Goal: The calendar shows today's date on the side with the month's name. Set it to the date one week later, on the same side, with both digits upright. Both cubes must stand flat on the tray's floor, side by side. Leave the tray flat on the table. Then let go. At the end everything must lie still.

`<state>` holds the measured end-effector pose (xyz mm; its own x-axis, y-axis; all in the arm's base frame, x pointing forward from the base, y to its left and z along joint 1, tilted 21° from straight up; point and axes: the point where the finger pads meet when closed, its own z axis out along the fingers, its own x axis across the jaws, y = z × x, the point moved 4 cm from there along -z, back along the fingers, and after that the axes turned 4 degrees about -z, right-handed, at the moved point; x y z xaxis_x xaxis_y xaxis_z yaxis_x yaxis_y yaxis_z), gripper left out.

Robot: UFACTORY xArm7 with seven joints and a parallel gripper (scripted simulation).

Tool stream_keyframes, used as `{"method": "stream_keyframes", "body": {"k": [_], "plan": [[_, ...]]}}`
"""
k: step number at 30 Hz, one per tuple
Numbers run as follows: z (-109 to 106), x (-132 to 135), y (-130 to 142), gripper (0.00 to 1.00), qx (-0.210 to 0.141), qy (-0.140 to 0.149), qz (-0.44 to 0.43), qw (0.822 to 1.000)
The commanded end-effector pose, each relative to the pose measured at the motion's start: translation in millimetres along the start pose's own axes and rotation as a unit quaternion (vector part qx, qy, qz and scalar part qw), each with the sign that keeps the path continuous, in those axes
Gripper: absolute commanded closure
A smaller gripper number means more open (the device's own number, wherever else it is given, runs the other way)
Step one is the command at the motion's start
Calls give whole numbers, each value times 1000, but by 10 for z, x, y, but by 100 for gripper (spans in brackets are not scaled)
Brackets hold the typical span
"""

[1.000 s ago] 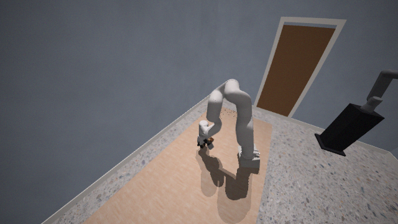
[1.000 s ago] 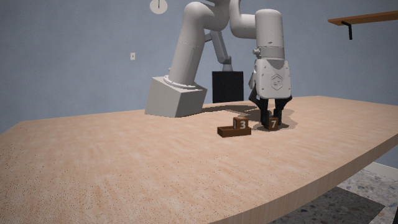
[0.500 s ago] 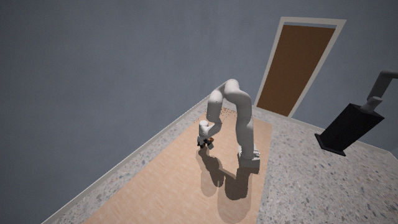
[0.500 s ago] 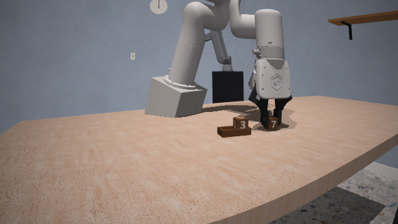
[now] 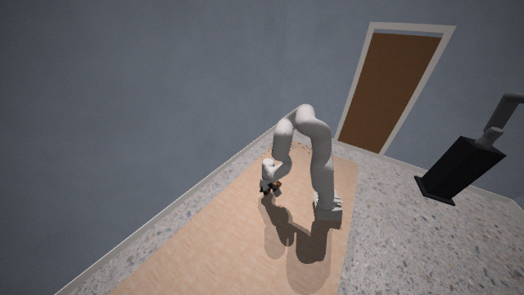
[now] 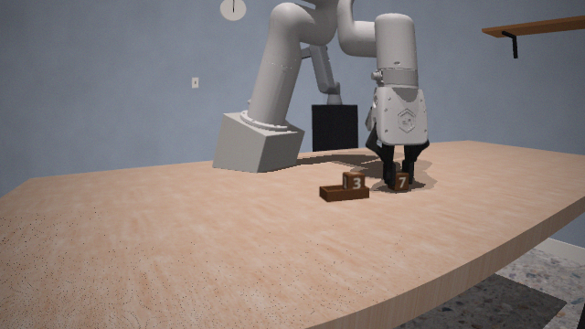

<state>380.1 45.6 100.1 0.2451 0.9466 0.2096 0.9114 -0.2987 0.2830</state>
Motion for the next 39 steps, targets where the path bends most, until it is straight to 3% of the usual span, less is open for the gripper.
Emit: {"method": "stream_keyframes", "body": {"k": [1, 39], "plan": [[-6, 4, 17, 73, -1, 0, 0, 1000], [4, 5, 30, 73, -1, 0, 0, 1000]]}}
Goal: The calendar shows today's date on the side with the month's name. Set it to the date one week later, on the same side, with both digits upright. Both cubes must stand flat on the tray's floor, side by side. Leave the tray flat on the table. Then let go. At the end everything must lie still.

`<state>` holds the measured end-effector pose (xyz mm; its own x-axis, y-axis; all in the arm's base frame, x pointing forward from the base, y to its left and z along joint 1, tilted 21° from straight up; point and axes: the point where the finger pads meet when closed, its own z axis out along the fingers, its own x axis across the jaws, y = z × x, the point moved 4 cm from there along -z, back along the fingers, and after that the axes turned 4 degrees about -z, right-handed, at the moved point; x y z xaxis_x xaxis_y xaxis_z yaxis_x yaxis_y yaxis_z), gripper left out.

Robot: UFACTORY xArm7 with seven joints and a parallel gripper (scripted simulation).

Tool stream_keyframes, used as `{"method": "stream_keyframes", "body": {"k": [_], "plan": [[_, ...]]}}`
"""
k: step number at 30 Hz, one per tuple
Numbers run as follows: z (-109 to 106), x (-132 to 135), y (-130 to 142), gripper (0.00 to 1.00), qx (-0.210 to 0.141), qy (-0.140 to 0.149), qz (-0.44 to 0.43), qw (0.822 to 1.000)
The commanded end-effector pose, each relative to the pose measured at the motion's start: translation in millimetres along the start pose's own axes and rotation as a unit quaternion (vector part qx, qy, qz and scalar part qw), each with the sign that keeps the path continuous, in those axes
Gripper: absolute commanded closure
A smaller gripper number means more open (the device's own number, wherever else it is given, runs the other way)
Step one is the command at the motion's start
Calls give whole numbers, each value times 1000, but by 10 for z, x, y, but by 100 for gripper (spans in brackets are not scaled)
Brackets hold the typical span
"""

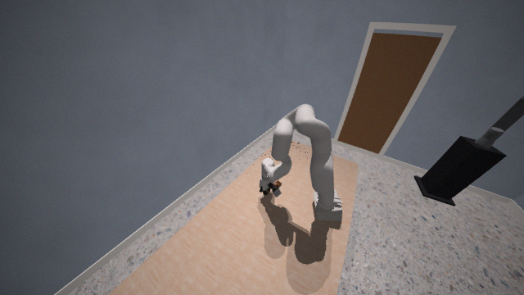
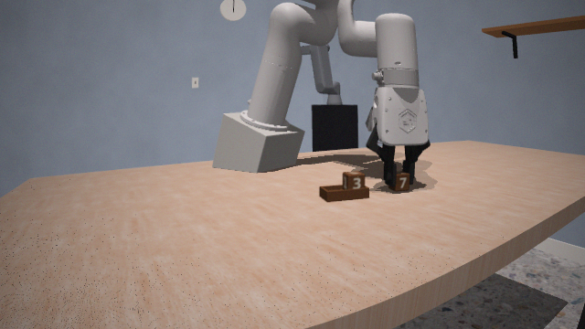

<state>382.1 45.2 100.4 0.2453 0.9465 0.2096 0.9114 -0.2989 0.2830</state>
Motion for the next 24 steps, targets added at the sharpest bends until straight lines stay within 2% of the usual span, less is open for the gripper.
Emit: {"method": "stream_keyframes", "body": {"k": [1, 24], "plan": [[4, 4, 10, 73, -1, 0, 0, 1000], [29, 3, 10, 73, -1, 0, 0, 1000]]}}
